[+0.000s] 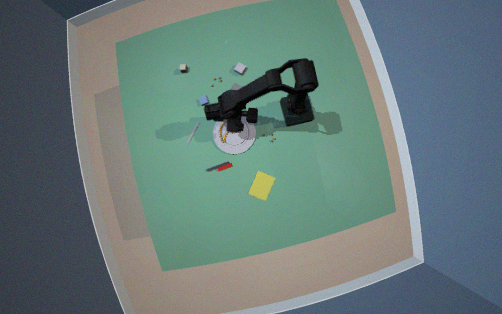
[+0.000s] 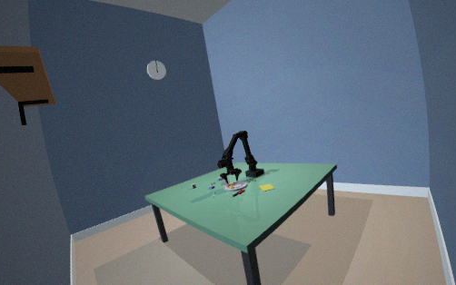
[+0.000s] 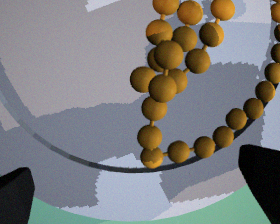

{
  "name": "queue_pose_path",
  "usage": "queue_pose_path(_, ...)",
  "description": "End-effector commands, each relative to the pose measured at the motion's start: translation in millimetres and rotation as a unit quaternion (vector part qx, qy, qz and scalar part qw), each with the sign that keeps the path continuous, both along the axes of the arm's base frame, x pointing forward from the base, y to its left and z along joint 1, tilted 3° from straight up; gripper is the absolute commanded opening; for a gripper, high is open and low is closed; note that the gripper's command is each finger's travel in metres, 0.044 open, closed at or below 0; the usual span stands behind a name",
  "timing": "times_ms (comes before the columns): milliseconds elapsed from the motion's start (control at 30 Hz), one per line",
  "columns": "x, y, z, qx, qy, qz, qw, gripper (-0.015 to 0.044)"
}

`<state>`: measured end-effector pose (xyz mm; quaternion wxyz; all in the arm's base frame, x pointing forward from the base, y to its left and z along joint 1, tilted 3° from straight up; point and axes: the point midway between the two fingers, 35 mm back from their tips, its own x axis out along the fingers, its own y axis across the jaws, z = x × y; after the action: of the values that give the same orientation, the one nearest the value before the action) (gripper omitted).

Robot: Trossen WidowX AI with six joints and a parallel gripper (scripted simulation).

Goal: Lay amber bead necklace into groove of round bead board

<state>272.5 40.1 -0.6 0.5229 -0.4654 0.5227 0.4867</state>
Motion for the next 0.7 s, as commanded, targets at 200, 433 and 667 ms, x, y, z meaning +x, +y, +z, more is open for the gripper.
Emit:
queue_pose_path(200,-0.1,0.0,0.2,0.000,0.000,0.003,1.000,0.0440)
queue_pose_path(433,0.2,0.3,1.2,0.000,0.000,0.002,1.000,0.0414)
queue_pose_path(667,8.2,10.5,32.5,0.000,0.001,-0.036,0.999,0.0230)
